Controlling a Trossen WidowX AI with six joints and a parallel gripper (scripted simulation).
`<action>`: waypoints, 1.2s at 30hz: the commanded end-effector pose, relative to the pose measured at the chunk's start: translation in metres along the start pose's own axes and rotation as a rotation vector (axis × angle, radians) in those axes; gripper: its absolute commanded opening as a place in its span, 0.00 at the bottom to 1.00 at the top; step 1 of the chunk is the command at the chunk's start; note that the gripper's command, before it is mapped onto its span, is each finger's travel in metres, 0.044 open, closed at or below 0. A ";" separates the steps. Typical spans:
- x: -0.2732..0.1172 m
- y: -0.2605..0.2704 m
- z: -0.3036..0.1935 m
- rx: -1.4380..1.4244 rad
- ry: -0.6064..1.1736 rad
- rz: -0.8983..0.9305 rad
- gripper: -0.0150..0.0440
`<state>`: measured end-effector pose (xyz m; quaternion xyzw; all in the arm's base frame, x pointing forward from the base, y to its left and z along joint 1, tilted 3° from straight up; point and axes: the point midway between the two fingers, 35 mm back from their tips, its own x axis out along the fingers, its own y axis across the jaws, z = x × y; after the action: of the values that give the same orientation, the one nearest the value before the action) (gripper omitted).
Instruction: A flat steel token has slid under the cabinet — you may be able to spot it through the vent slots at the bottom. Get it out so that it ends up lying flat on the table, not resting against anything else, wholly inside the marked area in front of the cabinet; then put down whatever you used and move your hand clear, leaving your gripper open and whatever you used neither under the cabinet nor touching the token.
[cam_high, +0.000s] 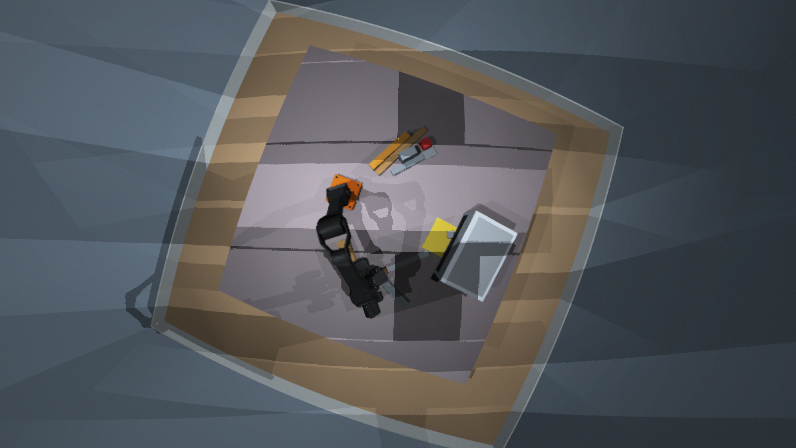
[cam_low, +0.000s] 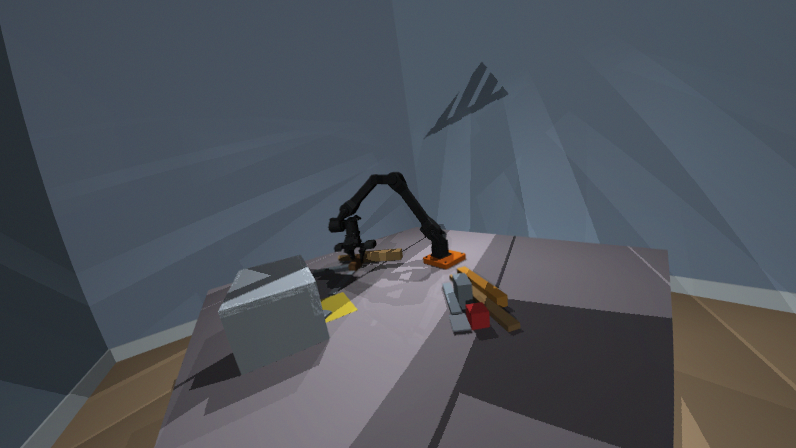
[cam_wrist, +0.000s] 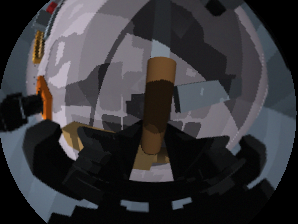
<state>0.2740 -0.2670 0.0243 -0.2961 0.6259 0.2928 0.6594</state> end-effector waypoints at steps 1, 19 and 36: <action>0.000 0.000 0.000 0.000 0.000 0.000 0.41; 0.000 0.000 0.017 -0.003 -0.004 0.000 0.25; 0.000 -0.001 0.048 -0.004 -0.007 0.000 0.25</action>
<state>0.2999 -0.2375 0.0259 -0.2954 0.6251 0.2940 0.6599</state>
